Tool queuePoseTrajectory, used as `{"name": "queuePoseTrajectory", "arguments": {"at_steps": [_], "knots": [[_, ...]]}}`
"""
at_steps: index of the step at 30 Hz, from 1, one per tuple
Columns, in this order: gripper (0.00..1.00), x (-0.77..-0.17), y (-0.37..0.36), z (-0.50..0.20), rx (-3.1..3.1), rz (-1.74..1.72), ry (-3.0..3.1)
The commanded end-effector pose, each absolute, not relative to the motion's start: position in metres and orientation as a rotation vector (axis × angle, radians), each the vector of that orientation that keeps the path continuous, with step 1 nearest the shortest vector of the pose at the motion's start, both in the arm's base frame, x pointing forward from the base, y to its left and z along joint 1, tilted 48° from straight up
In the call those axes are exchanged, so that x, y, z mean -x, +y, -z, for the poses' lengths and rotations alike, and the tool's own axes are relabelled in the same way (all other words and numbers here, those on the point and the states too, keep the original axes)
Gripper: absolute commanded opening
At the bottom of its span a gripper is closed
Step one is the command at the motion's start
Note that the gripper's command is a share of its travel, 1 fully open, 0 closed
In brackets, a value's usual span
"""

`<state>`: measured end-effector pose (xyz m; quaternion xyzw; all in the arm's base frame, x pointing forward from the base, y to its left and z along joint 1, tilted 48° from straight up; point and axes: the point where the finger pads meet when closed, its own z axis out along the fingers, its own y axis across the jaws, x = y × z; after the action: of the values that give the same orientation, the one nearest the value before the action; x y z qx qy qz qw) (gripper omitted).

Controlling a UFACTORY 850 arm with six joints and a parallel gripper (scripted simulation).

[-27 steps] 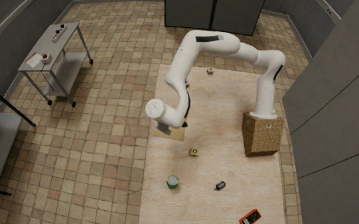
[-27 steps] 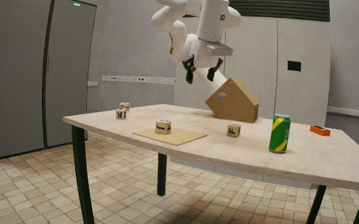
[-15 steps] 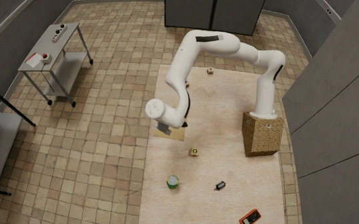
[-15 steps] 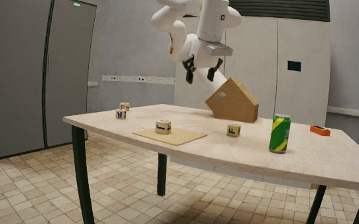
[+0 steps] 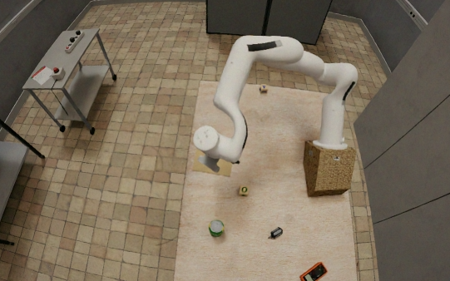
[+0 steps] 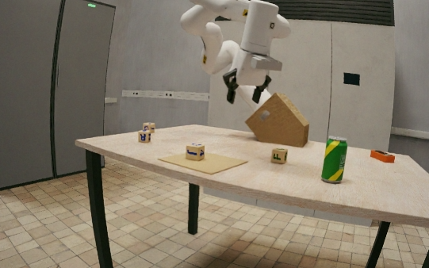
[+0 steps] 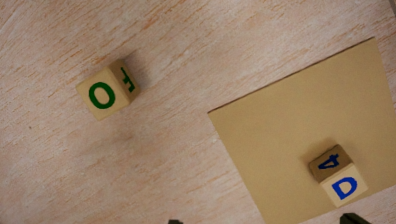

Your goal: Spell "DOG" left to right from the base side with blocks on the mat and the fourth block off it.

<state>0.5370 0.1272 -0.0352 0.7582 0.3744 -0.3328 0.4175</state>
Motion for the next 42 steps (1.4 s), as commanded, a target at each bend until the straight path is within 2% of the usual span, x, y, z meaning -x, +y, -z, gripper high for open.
{"name": "queuePoseTrajectory", "arguments": {"at_steps": [1,8,10,21,42], "knots": [[1.00,-0.527,0.125,0.046,-1.918,0.704,0.932],[1.00,-0.506,0.122,0.061,-1.956,0.571,0.927],[1.00,-0.478,0.119,0.074,-2.012,0.457,0.925],[1.00,-0.415,0.113,0.091,-2.142,0.324,0.917],[1.00,-0.413,0.112,0.092,-2.146,0.322,0.917]]}}
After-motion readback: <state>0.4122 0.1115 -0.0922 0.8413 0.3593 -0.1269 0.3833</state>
